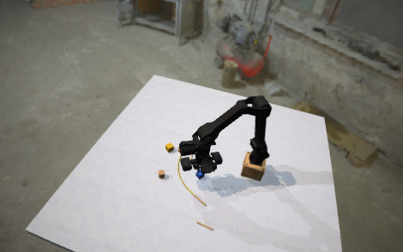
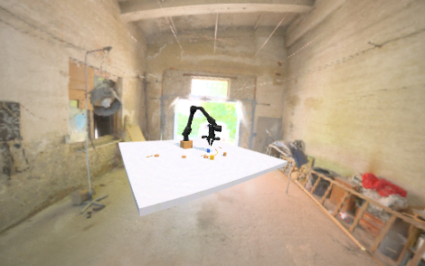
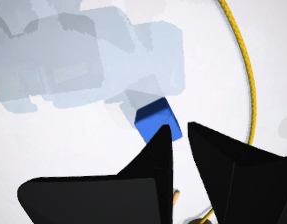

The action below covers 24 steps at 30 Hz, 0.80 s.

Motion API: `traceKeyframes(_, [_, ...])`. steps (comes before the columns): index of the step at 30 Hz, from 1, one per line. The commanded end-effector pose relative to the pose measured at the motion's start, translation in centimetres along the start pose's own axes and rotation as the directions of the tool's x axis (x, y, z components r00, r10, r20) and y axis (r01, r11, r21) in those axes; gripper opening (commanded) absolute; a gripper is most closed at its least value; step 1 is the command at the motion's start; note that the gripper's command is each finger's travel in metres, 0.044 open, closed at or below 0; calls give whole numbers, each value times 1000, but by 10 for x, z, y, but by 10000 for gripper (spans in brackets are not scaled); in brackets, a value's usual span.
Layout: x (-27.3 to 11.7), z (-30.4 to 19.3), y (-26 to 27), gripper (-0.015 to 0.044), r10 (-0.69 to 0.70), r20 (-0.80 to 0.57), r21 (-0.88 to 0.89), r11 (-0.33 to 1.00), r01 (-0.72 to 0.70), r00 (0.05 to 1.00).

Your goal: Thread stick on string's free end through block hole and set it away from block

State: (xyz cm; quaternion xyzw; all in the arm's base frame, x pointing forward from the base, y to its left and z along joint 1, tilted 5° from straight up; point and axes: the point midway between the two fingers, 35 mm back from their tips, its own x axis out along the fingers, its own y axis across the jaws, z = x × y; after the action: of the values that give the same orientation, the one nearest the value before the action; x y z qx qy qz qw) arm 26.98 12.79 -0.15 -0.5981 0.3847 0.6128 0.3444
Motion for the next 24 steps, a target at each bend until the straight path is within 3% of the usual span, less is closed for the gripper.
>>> traceKeyframes(1, [0, 45, -27, 131, -6, 8, -261, 965, 8, 1000])
traceKeyframes(4, [1, 86, -44, 210, -4, 13, -471, 882, 9, 1000])
traceKeyframes(9, [1, 89, -45, 341, -4, 13, -485, 874, 10, 1000])
traceKeyframes(17, [1, 89, -45, 131, -4, 13, -485, 874, 10, 1000])
traceKeyframes(24, [1, 89, -45, 123, -4, 13, -485, 874, 10, 1000])
